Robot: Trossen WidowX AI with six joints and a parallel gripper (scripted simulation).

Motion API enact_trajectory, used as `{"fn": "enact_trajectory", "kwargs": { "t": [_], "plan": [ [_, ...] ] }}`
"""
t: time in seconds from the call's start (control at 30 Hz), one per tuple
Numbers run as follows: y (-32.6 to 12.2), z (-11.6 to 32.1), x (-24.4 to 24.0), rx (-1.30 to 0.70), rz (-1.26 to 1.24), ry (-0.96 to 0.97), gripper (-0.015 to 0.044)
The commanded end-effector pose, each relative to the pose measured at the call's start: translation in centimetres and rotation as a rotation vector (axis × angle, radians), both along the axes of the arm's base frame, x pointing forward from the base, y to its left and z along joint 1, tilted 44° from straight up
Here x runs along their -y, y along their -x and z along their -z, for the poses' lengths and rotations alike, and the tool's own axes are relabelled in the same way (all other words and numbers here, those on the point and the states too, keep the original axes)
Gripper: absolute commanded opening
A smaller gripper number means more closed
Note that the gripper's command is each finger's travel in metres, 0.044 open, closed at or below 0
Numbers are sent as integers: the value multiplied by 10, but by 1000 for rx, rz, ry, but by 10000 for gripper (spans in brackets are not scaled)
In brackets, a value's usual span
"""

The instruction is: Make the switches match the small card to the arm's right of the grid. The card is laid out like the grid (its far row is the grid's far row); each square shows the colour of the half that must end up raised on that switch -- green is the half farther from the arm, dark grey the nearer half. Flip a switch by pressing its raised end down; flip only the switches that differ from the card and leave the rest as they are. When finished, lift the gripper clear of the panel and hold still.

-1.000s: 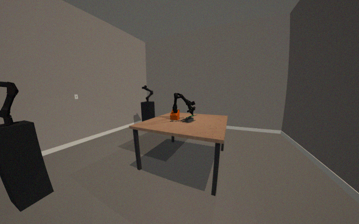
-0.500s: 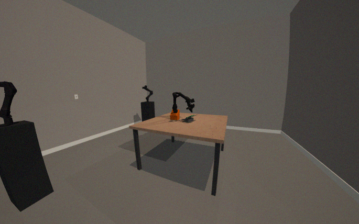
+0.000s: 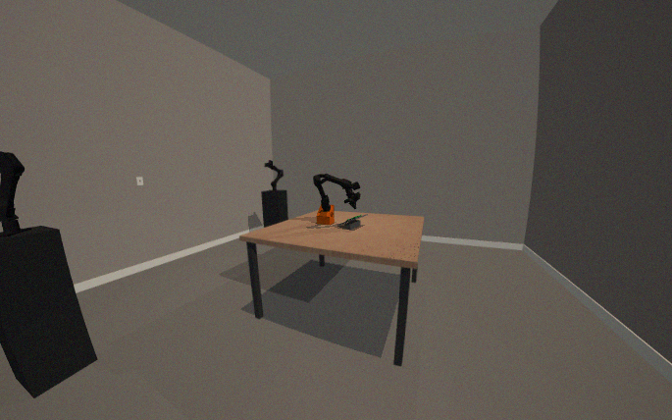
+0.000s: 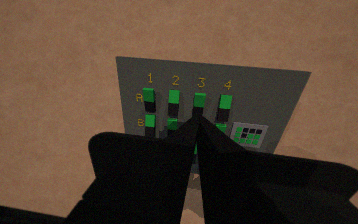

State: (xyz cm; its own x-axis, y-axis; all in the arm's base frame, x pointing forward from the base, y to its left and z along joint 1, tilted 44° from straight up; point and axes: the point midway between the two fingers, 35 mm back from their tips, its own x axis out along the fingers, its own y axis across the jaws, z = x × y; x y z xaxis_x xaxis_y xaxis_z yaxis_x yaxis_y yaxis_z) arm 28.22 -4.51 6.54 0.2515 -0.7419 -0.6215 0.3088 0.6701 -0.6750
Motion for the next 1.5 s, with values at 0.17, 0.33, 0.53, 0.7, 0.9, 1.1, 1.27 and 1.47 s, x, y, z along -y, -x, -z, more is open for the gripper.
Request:
{"fn": "enact_trajectory", "kwargs": {
  "t": [0.17, 0.33, 0.53, 0.7, 0.9, 1.1, 1.27, 1.47],
  "plan": [
    [-6, 19, 30, -32, 12, 1, 0],
    [-7, 21, 32, -32, 12, 1, 0],
    [-9, 26, 38, -32, 12, 2, 0],
    [-11, 31, 43, -31, 12, 2, 0],
    [-12, 34, 48, -31, 12, 2, 0],
    [-12, 34, 48, -31, 12, 2, 0],
    [-12, 34, 48, -31, 12, 2, 0],
    [-12, 34, 48, -31, 12, 2, 0]
  ]
}}
